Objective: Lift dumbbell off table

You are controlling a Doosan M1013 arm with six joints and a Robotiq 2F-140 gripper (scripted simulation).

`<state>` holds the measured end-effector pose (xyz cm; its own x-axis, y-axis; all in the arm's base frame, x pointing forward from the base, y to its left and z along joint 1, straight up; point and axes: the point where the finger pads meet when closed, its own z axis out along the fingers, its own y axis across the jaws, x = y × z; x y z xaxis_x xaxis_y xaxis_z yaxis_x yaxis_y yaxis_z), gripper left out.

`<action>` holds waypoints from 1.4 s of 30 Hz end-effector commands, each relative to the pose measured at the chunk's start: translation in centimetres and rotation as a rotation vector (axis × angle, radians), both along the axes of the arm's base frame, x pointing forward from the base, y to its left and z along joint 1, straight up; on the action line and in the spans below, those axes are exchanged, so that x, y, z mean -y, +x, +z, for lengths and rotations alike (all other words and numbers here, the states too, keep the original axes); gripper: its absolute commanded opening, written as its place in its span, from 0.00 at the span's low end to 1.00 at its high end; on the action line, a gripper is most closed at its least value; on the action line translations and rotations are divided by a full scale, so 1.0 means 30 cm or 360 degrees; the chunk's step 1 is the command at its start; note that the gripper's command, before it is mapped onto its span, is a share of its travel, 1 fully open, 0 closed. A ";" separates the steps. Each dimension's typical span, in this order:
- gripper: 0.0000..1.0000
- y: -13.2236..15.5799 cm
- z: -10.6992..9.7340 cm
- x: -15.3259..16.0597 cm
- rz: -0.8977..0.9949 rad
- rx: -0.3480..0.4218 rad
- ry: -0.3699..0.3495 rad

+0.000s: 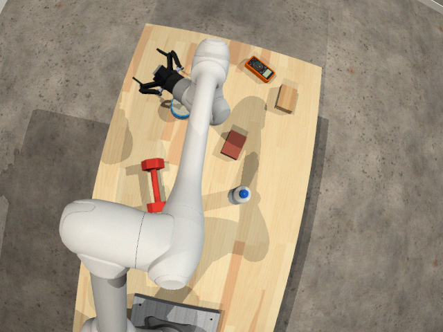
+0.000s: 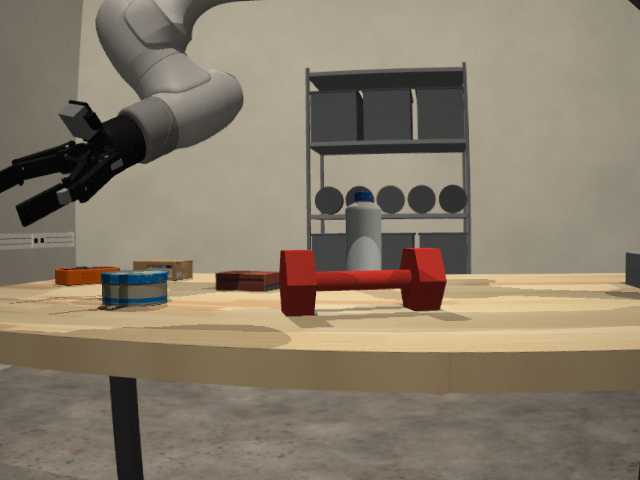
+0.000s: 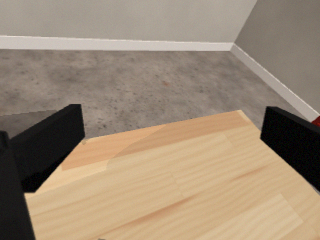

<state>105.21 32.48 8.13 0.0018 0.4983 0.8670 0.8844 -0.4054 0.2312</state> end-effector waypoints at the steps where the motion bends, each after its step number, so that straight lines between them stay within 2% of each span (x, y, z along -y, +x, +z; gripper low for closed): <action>1: 1.00 0.002 0.007 0.000 0.0000 0.0004 0.0001; 18: 1.00 0.001 0.007 0.000 -0.0001 0.0003 0.0000; 22: 1.00 -0.035 0.003 0.008 -0.0029 -0.0035 -0.0027; 32: 1.00 -0.350 -0.003 0.121 -0.0306 -0.0360 -0.0239; 34: 1.00 -0.350 -0.003 0.121 -0.0306 -0.0360 -0.0239; 36: 1.00 -0.442 -0.004 0.152 -0.0382 -0.0463 -0.0302; 42: 1.00 -0.611 -0.005 0.213 -0.0532 -0.0642 -0.0417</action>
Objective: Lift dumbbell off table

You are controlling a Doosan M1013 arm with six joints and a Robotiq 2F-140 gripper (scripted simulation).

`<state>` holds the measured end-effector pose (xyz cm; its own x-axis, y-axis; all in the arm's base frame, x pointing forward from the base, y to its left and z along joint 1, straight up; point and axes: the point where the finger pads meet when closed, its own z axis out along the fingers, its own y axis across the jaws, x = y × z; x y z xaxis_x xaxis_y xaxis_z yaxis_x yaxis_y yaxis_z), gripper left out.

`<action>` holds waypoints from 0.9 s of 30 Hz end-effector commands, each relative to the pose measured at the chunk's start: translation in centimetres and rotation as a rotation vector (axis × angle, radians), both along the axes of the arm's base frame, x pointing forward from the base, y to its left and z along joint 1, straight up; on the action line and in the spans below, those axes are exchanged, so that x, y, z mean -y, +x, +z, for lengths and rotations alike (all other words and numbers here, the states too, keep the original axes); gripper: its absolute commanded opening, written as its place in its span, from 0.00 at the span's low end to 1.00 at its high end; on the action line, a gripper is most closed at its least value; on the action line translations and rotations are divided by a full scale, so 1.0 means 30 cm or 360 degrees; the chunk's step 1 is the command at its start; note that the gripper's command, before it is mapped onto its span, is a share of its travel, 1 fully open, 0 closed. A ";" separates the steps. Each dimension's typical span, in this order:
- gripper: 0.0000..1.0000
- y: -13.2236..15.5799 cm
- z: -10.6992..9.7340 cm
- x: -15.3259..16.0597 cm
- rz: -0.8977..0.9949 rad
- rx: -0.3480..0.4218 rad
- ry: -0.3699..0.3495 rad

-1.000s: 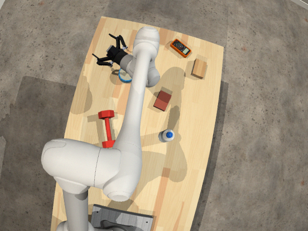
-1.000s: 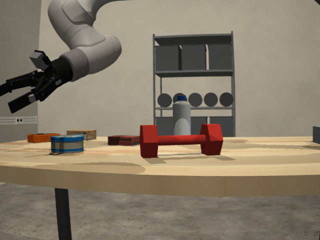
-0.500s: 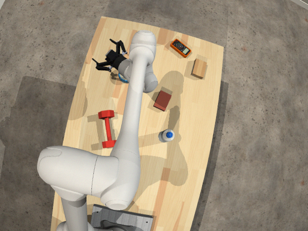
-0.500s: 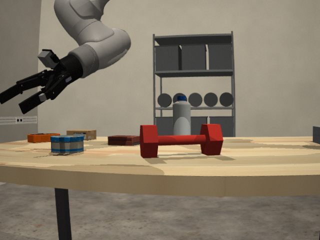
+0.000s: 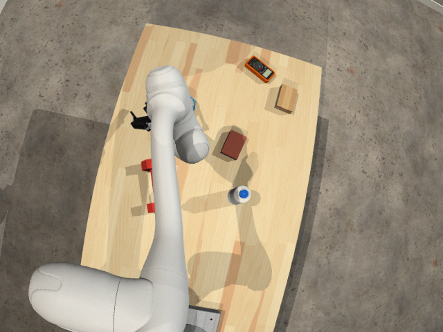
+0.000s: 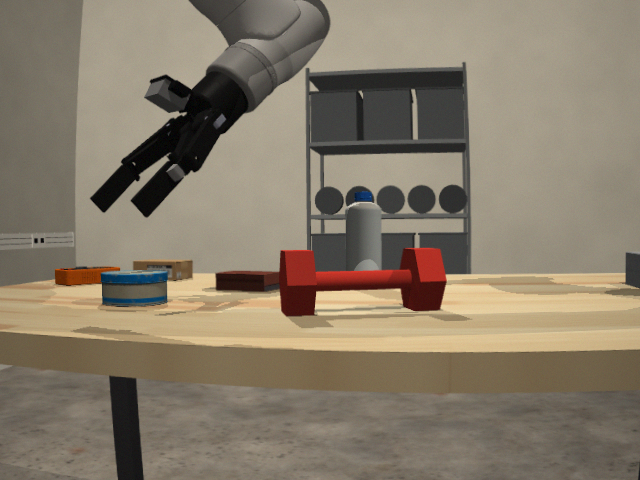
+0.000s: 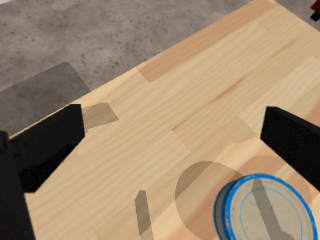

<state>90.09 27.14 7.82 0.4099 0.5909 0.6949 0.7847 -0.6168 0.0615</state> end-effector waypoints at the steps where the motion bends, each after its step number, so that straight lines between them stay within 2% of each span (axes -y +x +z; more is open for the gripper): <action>1: 1.00 -0.136 0.004 0.045 -0.0103 -0.0178 -0.0124; 7: 1.00 -0.318 0.001 0.104 -0.0247 -0.0375 -0.0237; 9: 1.00 -0.318 0.001 0.104 -0.0247 -0.0375 -0.0237; 10: 1.00 -0.350 0.016 0.121 -0.0294 -0.0415 -0.0269; 24: 1.00 -0.749 -0.002 0.271 -0.0642 -0.0837 -0.0539; 26: 1.00 -0.749 -0.002 0.271 -0.0642 -0.0837 -0.0539; 27: 1.00 -0.789 -0.001 0.292 -0.0686 -0.0876 -0.0572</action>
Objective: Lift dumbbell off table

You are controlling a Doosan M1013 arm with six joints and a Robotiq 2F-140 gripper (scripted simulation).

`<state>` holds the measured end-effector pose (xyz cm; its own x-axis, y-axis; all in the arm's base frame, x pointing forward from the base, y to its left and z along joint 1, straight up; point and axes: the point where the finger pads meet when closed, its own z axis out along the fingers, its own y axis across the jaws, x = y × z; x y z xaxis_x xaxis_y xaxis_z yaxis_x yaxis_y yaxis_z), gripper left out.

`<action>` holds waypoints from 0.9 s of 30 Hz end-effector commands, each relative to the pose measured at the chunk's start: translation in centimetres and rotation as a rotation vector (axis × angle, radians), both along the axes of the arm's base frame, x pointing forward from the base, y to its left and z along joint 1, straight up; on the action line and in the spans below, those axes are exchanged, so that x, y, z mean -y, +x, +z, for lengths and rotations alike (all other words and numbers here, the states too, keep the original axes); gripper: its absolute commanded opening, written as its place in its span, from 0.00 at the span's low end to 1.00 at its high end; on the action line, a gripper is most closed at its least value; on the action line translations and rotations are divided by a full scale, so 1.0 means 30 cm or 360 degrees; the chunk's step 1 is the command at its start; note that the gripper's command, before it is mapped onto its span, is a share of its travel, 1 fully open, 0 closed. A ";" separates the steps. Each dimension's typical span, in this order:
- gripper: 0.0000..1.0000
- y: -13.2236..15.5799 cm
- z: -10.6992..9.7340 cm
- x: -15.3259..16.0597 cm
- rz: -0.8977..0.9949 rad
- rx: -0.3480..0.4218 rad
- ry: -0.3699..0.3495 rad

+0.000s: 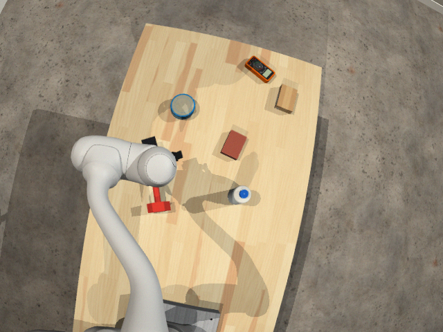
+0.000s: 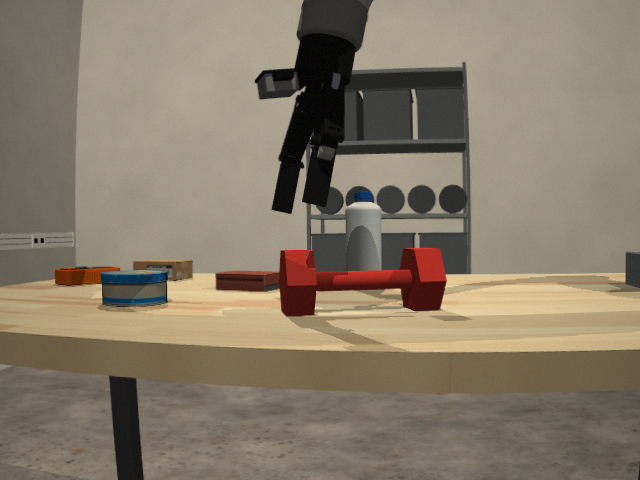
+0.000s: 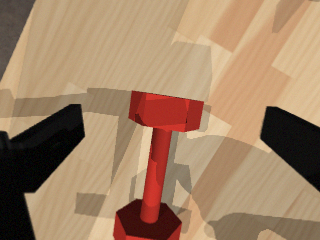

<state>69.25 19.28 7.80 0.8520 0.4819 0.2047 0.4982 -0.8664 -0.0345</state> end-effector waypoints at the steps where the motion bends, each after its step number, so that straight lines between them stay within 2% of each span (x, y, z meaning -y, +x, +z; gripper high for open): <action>1: 1.00 -0.113 0.001 0.041 -0.0093 -0.0120 -0.0112; 3: 1.00 -0.191 -0.001 0.065 -0.0157 -0.0206 -0.0159; 6: 1.00 -0.251 0.000 0.086 -0.0208 -0.0269 -0.0201; 17: 1.00 -0.260 -0.009 0.091 -0.0222 -0.0284 -0.0206; 18: 1.00 -0.254 -0.039 0.084 -0.0218 -0.0279 -0.0197; 20: 1.00 -0.261 -0.152 0.073 -0.0209 -0.0286 -0.0185; 26: 1.00 -0.264 -0.331 0.074 -0.0212 -0.0286 -0.0185; 27: 1.00 -0.264 -0.341 0.074 -0.0212 -0.0286 -0.0185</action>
